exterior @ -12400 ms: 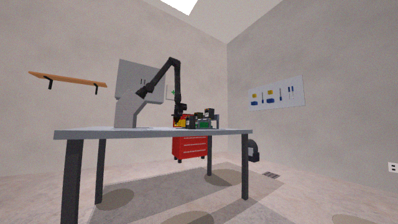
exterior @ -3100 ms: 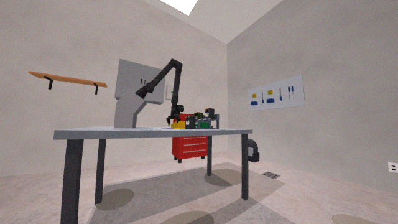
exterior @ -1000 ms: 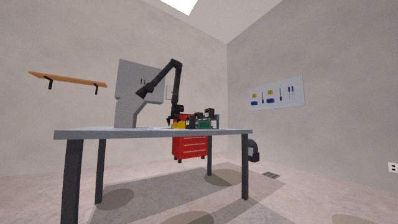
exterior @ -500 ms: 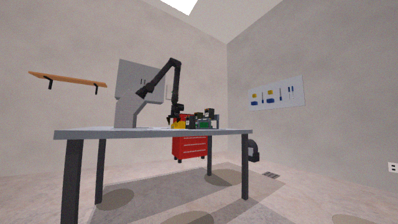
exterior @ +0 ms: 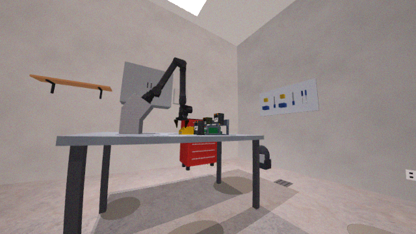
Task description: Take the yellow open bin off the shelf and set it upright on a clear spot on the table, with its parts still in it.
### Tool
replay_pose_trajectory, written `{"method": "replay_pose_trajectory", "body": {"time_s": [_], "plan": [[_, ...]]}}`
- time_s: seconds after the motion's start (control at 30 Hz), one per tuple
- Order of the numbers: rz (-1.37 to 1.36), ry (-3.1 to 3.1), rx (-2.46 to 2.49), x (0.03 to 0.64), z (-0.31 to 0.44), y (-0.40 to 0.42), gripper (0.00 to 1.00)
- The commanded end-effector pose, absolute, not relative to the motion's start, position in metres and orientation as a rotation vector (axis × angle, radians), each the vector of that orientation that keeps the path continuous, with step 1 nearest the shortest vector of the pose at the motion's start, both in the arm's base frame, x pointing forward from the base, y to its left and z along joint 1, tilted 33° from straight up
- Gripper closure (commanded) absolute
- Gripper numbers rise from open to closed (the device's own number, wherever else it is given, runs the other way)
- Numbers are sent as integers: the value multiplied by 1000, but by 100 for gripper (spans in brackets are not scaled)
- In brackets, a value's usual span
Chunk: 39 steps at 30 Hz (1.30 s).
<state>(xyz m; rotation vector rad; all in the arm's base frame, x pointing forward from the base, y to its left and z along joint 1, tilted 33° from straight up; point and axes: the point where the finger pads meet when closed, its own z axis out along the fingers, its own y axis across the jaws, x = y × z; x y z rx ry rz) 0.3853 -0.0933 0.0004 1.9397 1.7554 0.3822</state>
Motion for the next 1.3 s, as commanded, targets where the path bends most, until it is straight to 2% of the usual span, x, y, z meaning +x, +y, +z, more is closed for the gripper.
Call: {"method": "replay_pose_trajectory", "body": {"time_s": [0.0,1.07,1.1,1.27], "plan": [[392,1755,1932,383,12,-88,10],[389,1751,1942,366,38,-83,10],[389,1751,1942,366,38,-83,100],[390,1751,1941,366,38,-83,100]]}}
